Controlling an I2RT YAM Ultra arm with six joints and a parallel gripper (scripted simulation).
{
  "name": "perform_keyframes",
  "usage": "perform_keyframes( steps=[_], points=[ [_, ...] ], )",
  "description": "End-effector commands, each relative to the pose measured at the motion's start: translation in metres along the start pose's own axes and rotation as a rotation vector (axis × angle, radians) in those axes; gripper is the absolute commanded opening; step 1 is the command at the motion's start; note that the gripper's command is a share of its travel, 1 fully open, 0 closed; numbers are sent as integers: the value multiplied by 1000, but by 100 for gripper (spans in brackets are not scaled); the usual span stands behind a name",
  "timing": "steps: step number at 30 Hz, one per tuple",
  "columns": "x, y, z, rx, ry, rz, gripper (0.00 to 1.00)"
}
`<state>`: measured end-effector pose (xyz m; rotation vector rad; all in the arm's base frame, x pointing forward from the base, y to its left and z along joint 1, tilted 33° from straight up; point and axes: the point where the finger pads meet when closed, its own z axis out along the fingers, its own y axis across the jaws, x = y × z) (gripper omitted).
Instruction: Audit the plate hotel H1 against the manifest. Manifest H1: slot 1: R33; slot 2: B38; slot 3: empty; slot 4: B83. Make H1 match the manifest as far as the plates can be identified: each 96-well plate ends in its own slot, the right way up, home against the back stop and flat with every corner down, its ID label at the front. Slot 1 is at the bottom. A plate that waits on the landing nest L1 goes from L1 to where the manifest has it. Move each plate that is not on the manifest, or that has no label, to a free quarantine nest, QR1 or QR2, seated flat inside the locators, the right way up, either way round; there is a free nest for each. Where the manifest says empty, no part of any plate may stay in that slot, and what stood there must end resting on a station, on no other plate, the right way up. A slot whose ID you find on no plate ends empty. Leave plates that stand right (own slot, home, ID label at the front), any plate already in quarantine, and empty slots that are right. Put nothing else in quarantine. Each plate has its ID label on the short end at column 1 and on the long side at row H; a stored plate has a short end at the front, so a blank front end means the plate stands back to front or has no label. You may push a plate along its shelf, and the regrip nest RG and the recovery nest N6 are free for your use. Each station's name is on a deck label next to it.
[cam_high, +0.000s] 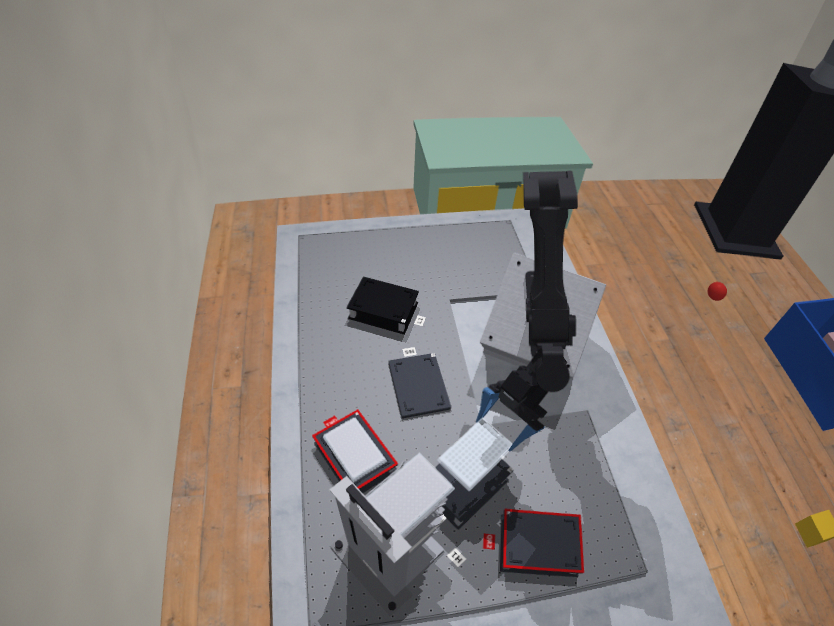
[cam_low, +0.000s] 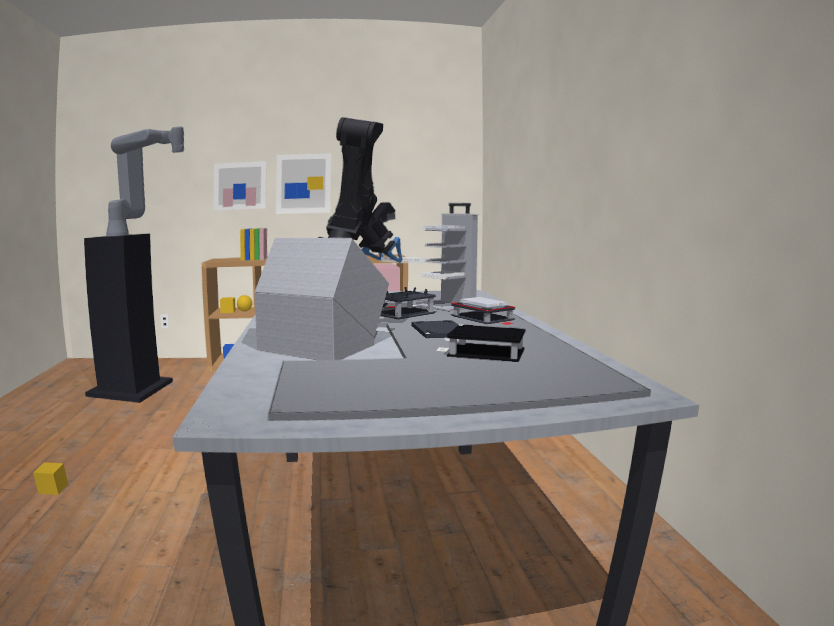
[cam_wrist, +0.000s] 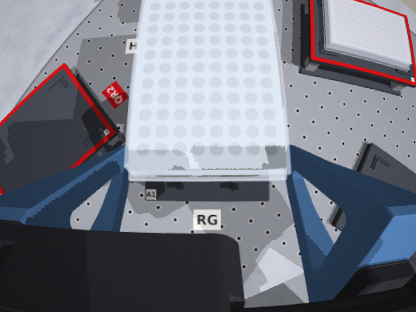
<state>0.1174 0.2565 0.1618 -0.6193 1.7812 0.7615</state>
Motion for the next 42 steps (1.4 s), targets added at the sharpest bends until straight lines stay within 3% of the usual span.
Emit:
perform_keyframes(
  steps=[1, 6, 7, 9, 10, 14, 38, 40, 42],
  points=[
    [-21, 4, -7, -9, -41, 32, 86],
    [-25, 4, -10, -9, -41, 31, 86],
    [-14, 0, -7, 4, -21, 13, 86],
    [-14, 0, -7, 4, -21, 13, 86],
    [-25, 4, -10, -7, -42, 31, 86],
    [-27, 5, -10, -10, -51, 37, 86],
    [-28, 5, -13, -11, -47, 35, 86],
    [-33, 1, -9, 5, -60, 39, 86],
    [-27, 3, -5, 2, -34, 19, 86]
  ],
)
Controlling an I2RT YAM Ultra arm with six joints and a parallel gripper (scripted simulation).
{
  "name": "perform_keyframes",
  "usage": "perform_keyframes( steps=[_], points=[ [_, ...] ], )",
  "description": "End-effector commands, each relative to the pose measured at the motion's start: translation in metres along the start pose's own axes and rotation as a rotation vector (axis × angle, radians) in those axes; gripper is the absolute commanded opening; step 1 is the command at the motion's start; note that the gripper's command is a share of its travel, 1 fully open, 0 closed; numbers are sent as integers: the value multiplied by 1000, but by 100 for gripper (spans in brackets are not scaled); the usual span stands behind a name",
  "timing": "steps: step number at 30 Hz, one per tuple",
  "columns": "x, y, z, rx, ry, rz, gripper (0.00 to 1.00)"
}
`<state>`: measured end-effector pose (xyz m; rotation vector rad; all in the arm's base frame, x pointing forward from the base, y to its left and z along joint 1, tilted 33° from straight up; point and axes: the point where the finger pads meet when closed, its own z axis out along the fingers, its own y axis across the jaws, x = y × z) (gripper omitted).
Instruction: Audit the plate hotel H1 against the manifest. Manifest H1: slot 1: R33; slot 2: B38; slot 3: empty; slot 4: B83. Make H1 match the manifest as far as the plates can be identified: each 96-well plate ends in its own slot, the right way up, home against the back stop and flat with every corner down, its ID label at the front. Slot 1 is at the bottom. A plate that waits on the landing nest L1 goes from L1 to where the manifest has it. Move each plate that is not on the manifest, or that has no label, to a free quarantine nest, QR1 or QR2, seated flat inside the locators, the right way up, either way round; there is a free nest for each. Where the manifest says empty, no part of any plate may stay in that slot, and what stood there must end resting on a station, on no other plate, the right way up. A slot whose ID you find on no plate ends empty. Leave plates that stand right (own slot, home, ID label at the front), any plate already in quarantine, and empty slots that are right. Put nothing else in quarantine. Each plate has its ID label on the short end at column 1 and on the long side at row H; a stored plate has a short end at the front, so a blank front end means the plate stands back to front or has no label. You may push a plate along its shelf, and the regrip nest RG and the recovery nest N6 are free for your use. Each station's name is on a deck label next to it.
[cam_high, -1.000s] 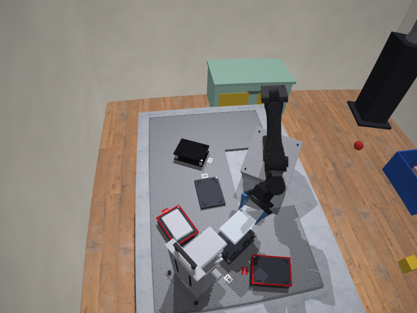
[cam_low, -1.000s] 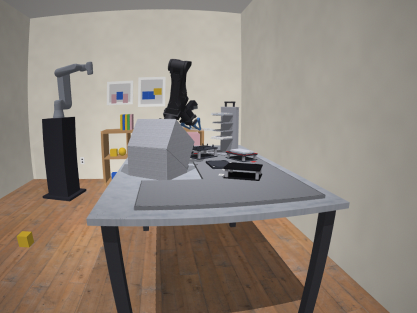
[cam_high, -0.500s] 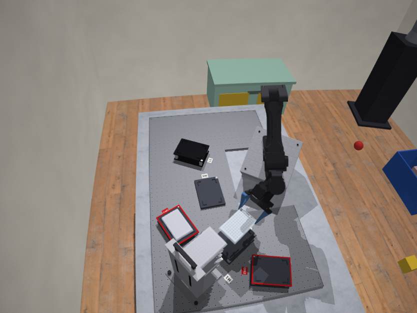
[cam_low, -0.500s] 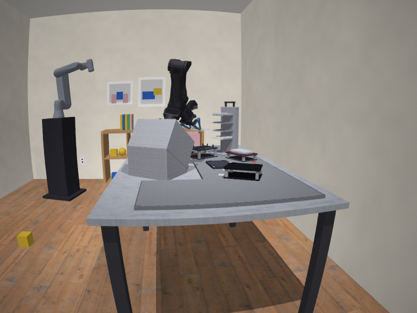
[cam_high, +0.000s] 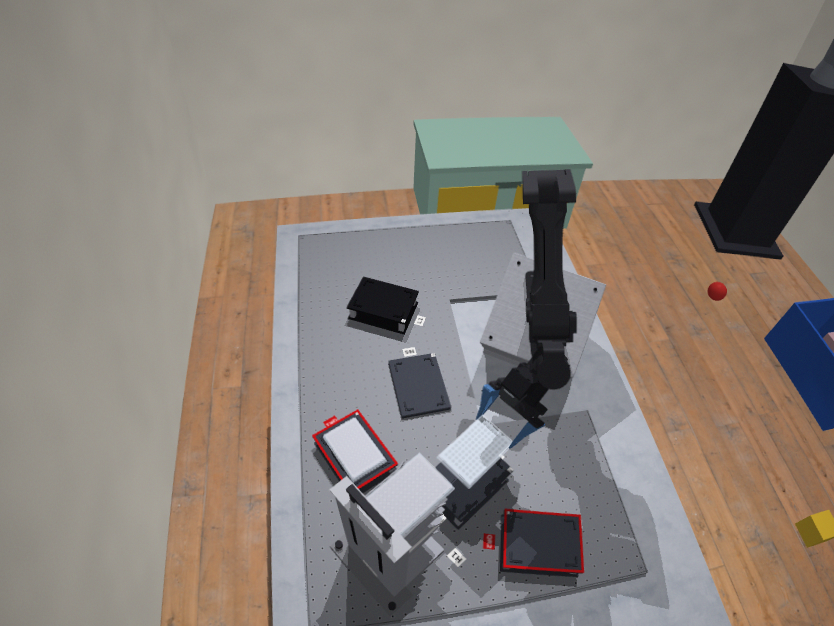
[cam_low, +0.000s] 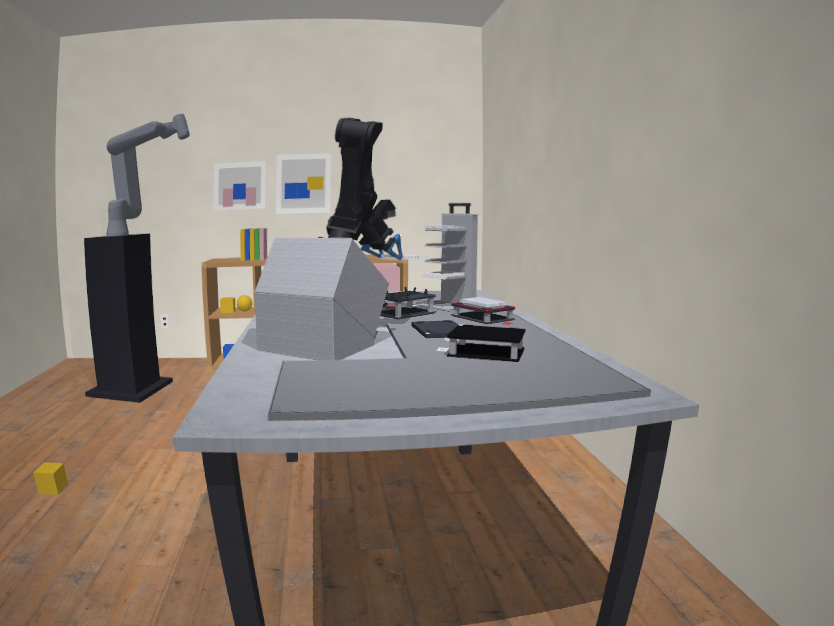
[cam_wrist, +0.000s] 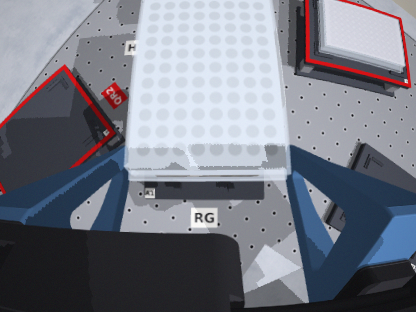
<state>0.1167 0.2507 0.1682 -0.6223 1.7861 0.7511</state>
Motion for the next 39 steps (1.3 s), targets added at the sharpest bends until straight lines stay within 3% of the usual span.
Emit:
perform_keyframes(
  steps=[1, 39],
  points=[
    [-22, 5, 2, -4, -40, 24, 86],
    [-44, 4, 27, -4, -43, 21, 86]
  ],
)
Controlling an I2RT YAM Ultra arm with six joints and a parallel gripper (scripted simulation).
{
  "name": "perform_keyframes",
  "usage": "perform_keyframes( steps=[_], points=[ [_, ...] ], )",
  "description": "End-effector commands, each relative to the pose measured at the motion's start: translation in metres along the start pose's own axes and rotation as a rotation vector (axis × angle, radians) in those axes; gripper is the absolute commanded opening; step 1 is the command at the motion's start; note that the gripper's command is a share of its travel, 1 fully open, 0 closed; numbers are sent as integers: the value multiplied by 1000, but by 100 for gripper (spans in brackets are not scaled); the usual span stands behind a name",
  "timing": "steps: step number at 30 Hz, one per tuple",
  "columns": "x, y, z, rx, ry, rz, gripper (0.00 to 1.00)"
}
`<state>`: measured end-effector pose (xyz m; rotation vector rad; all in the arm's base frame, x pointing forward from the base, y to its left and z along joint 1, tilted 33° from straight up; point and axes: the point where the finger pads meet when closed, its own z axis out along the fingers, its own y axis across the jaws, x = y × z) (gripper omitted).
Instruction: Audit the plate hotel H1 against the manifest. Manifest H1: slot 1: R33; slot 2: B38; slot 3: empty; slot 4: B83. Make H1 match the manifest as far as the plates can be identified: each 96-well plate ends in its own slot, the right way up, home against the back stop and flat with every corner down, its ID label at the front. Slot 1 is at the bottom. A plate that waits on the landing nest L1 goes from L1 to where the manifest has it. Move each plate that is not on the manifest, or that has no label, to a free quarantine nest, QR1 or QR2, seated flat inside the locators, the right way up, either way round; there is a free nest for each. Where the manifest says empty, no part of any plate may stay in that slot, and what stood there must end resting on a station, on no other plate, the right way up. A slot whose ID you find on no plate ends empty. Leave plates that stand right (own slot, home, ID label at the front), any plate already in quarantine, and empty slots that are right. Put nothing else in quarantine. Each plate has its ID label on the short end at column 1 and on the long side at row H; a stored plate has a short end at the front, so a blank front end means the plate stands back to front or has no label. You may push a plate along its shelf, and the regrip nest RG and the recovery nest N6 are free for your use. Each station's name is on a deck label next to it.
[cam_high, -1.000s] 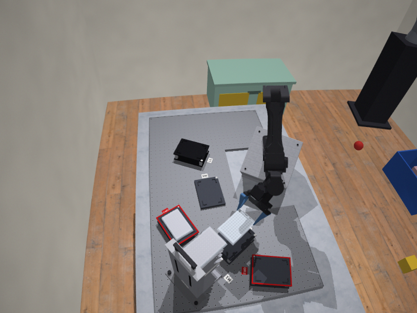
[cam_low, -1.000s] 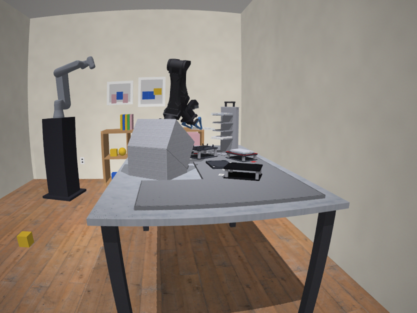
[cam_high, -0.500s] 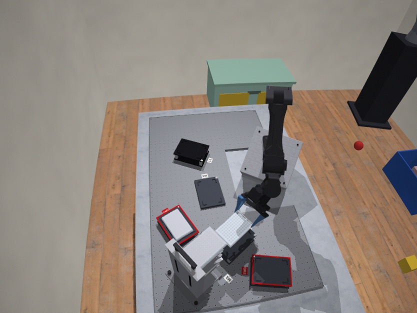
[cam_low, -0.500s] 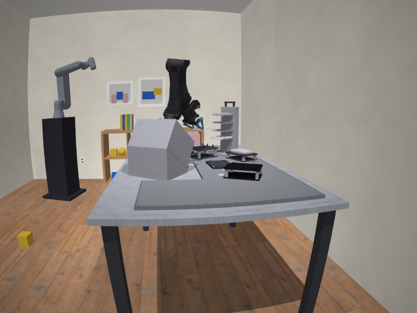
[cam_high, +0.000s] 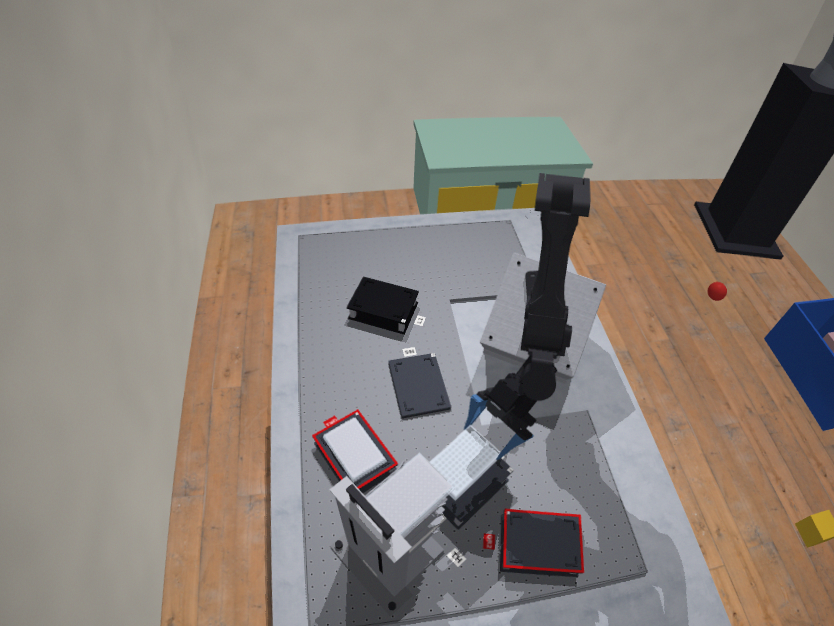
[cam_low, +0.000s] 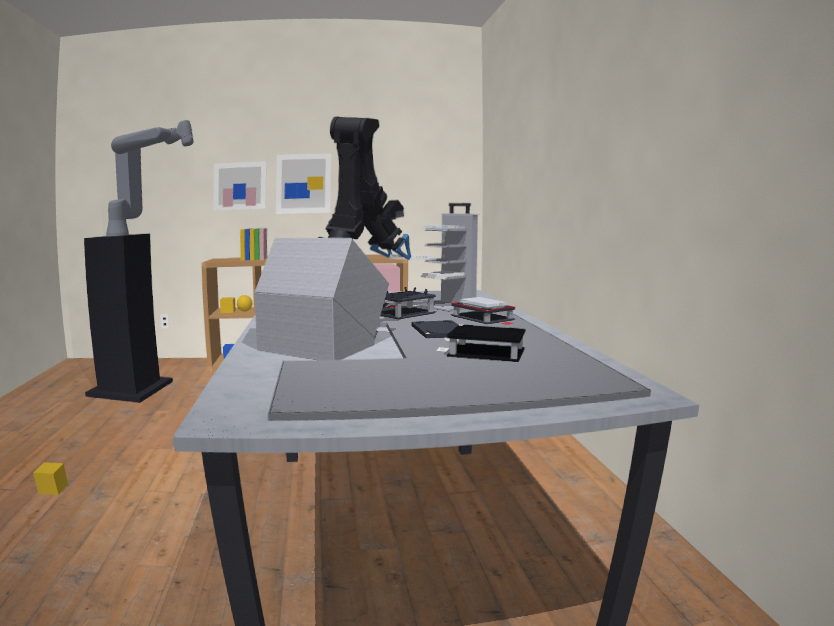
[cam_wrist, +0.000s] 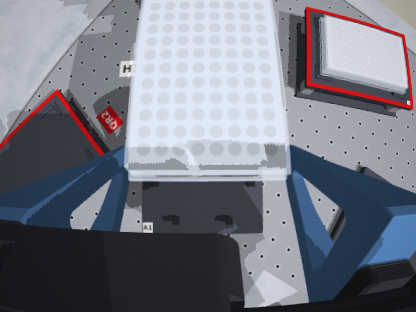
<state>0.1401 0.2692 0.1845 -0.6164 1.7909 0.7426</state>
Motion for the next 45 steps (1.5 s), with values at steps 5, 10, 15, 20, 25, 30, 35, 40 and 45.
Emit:
perform_keyframes(
  steps=[5, 10, 15, 20, 25, 30, 35, 40, 45],
  points=[
    [-24, 5, 6, -13, -45, 20, 86],
    [-28, 5, 10, -13, -45, 20, 86],
    [-32, 5, 13, -13, -46, 20, 86],
    [-34, 5, 15, -13, -46, 20, 86],
    [-37, 5, 19, -13, -46, 19, 86],
    [-41, 5, 22, -13, -46, 19, 86],
    [-43, 5, 24, -13, -47, 21, 86],
    [-47, 5, 28, -13, -47, 19, 86],
    [-51, 4, 31, -13, -47, 19, 86]
  ],
)
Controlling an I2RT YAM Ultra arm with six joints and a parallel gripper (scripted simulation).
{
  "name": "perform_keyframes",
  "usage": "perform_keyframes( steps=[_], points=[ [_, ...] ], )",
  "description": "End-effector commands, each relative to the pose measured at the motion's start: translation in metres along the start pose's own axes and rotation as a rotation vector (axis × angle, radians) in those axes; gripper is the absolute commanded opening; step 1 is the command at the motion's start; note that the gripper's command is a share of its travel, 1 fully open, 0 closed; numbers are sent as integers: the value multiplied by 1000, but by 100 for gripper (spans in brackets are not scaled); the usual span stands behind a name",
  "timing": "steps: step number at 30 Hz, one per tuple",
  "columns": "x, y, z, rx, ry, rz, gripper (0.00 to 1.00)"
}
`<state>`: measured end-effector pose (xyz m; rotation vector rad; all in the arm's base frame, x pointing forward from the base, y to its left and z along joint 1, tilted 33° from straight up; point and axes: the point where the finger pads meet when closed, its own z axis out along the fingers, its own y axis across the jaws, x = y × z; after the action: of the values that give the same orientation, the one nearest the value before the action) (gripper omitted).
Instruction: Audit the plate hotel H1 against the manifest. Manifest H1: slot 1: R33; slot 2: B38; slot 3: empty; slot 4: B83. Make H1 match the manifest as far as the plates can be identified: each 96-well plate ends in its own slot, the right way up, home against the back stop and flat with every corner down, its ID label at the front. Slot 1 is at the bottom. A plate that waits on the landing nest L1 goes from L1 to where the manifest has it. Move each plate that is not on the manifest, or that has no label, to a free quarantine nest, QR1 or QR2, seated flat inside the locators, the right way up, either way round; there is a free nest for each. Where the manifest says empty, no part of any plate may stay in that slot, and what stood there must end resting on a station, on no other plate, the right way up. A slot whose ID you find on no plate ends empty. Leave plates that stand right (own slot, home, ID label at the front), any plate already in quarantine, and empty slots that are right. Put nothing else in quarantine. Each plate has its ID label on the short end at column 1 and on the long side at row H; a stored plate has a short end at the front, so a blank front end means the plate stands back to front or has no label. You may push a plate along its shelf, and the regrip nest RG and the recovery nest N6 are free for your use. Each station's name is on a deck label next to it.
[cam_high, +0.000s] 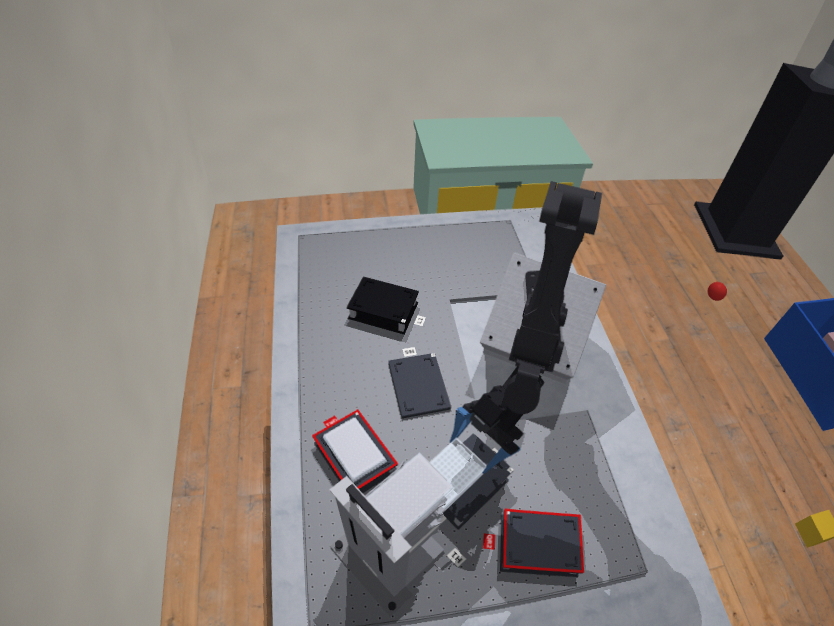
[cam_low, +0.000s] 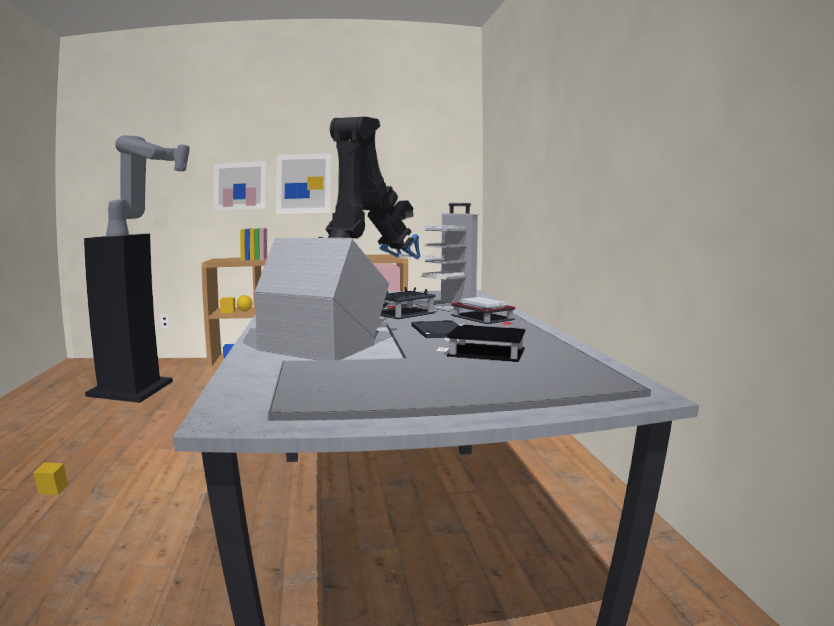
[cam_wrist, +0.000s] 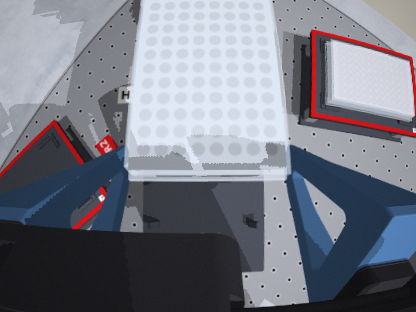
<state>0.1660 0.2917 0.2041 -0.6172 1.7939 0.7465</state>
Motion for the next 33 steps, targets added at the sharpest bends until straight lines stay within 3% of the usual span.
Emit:
perform_keyframes(
  steps=[1, 33],
  points=[
    [-23, 4, 4, -10, -50, 16, 86],
    [-26, 3, 8, -6, -52, 18, 86]
  ],
)
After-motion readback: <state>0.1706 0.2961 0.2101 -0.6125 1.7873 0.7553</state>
